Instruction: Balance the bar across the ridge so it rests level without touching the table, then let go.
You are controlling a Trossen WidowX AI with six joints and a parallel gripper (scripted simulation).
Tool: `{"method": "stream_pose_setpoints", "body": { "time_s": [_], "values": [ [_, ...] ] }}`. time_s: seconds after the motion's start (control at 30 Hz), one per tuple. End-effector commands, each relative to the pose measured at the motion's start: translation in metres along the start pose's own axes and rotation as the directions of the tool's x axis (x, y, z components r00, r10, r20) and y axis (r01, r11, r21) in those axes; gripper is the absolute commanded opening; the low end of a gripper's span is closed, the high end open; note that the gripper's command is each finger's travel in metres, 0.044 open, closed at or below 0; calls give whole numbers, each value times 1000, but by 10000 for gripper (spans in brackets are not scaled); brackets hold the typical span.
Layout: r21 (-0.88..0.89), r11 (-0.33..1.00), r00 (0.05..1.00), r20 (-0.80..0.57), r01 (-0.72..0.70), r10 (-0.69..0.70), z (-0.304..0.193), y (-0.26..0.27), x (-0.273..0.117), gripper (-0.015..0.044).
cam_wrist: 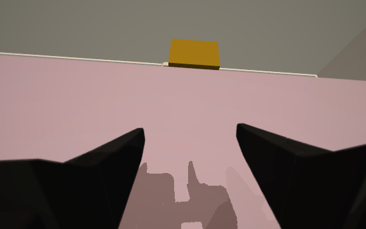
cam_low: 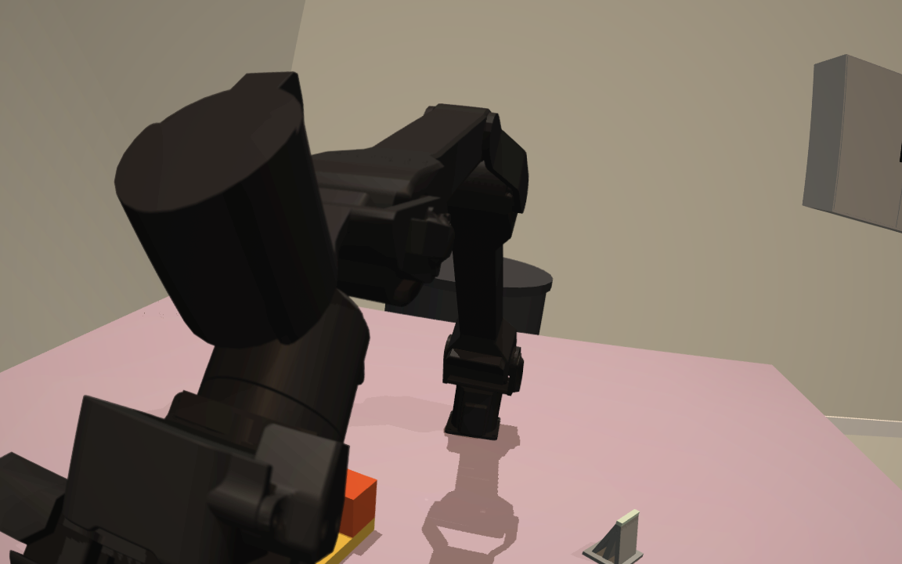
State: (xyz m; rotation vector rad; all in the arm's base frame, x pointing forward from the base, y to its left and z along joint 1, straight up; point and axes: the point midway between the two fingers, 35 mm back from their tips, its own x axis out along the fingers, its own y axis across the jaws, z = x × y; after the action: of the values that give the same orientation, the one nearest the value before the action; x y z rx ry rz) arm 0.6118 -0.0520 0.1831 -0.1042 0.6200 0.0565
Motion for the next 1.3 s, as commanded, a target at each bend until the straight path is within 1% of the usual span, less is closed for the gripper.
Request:
{"method": "stream_pose_setpoints", "body": {
  "time_s": [0.0,0.2,0.43,0.63,0.87,1.07,1.27],
  "values": [
    [41,999,995,-99,16,-12,-20,-8,-15,315],
    [94,995,967,-254,41,-15,-52,-18,-41,315],
    [151,985,905,-426,80,-8,-88,-25,-77,315],
    [191,975,827,-562,117,10,-118,-27,-114,315],
    [228,958,713,-700,171,40,-149,-27,-162,315],
    [249,944,610,-789,216,68,-170,-25,-202,315],
    [249,944,607,-792,217,69,-171,-25,-202,315]
  ]
}}
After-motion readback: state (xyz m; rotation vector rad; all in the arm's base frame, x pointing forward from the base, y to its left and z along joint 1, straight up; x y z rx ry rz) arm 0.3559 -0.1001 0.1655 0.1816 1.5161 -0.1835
